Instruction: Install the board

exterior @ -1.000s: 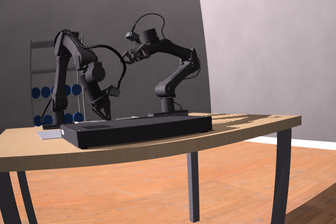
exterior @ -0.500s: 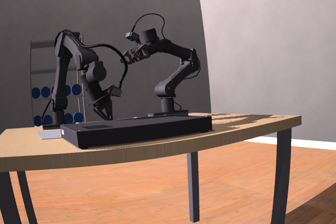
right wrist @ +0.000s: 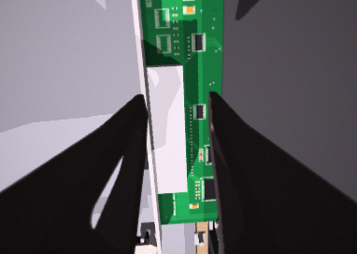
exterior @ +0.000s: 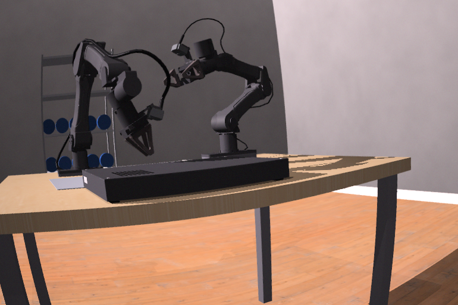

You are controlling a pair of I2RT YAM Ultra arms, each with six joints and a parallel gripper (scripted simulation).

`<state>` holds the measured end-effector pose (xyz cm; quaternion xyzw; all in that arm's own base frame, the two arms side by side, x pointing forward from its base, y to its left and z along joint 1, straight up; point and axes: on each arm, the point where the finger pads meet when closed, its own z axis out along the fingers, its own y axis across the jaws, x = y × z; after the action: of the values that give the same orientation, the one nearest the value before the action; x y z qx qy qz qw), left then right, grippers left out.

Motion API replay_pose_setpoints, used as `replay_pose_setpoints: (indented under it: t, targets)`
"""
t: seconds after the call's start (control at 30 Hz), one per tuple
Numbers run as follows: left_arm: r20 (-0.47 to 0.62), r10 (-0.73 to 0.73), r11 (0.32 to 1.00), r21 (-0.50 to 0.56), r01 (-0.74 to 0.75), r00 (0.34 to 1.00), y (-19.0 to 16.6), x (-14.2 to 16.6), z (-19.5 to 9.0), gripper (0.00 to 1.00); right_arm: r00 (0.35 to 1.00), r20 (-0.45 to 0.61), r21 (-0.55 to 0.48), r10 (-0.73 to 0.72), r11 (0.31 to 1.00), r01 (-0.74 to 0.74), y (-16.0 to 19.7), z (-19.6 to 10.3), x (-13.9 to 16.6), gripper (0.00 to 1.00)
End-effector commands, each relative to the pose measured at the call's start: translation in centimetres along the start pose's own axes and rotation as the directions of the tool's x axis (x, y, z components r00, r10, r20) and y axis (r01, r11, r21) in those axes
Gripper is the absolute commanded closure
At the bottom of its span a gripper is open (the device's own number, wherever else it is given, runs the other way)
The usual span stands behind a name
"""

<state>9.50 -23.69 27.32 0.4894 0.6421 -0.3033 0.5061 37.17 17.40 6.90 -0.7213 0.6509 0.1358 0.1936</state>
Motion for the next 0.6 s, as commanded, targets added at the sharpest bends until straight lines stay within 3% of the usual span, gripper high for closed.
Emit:
replay_pose_setpoints:
  t: [0.0,0.17,0.27,0.4,0.5,0.57]
  targets:
    - [0.045,-0.004,1.000,-0.005,0.005,0.999,0.1,-1.5,-1.1,0.00,1.000,0.021,0.001,0.000,1.000,0.000,0.2,-0.9,-0.2,0.68]
    - [0.045,-0.004,1.000,-0.005,0.005,0.999,0.1,-1.5,-1.1,0.00,1.000,0.022,0.011,-0.005,1.000,0.005,-0.1,-2.3,-0.3,0.68]
    - [0.045,-0.004,1.000,-0.005,0.005,0.999,0.1,-1.5,-1.1,0.00,1.000,0.020,0.000,0.000,1.000,0.000,-0.5,-2.5,-0.1,0.36]
    - [0.045,-0.004,1.000,-0.005,0.005,0.999,0.1,-1.5,-1.1,0.00,1.000,0.020,0.012,-0.006,1.000,0.005,-0.9,-5.6,-0.3,0.36]
    - [0.045,-0.004,1.000,-0.005,0.005,0.999,0.1,-1.5,-1.1,0.00,1.000,0.020,0.012,-0.006,1.000,0.005,-0.8,-6.4,-0.3,0.36]
    - [0.045,-0.004,1.000,-0.005,0.005,0.999,0.1,-1.5,-1.1,0.00,1.000,0.005,-0.030,0.006,1.000,-0.006,-0.1,-5.4,0.2,0.36]
